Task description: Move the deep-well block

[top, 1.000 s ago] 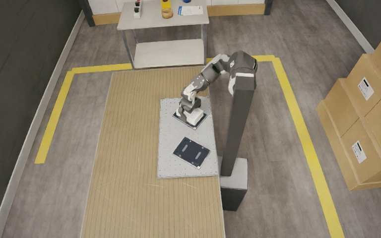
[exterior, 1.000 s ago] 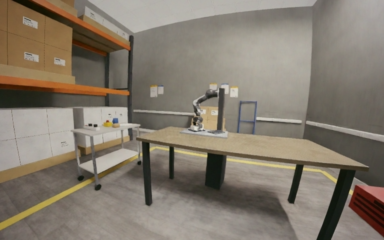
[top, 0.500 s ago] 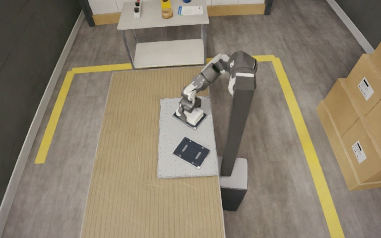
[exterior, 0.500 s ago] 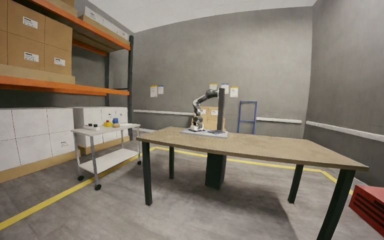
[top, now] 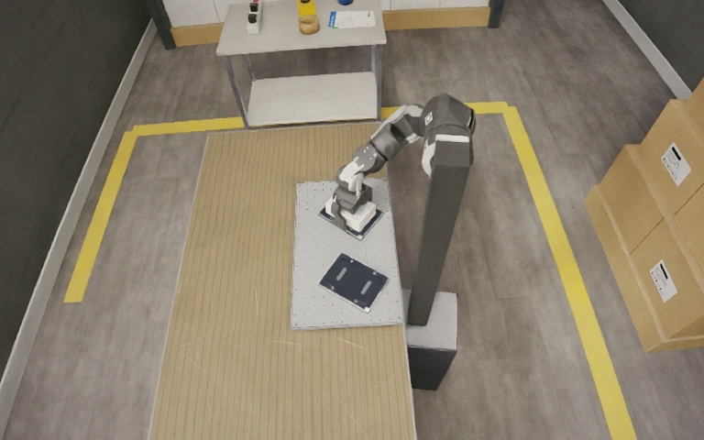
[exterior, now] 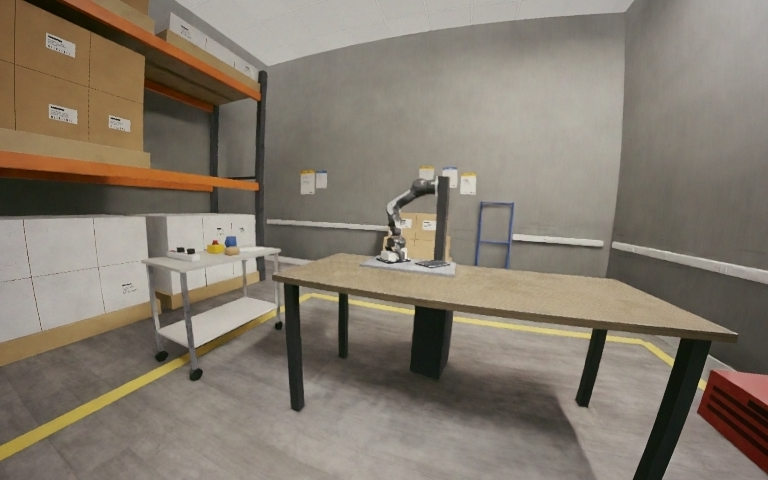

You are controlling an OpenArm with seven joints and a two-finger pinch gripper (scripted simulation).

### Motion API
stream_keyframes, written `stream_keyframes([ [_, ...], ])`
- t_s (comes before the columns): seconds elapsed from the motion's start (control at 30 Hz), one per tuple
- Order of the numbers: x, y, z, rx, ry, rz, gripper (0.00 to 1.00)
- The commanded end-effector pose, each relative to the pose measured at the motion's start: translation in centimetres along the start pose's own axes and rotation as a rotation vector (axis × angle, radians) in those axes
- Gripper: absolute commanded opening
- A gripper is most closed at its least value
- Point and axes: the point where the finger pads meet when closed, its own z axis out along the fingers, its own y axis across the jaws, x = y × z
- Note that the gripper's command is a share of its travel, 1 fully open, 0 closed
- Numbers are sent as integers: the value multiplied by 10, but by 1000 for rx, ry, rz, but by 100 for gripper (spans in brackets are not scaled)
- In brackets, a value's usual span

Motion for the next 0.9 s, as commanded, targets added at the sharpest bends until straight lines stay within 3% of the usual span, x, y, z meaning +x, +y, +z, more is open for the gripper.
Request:
stream_keyframes([
  [0.0, -1, 1, -1, -6, -3, -2, 77],
  [0.27, -7, 1, -4, -7, -11, 6, 77],
  [0.87, -2, -1, -3, 2, -7, 4, 77],
])
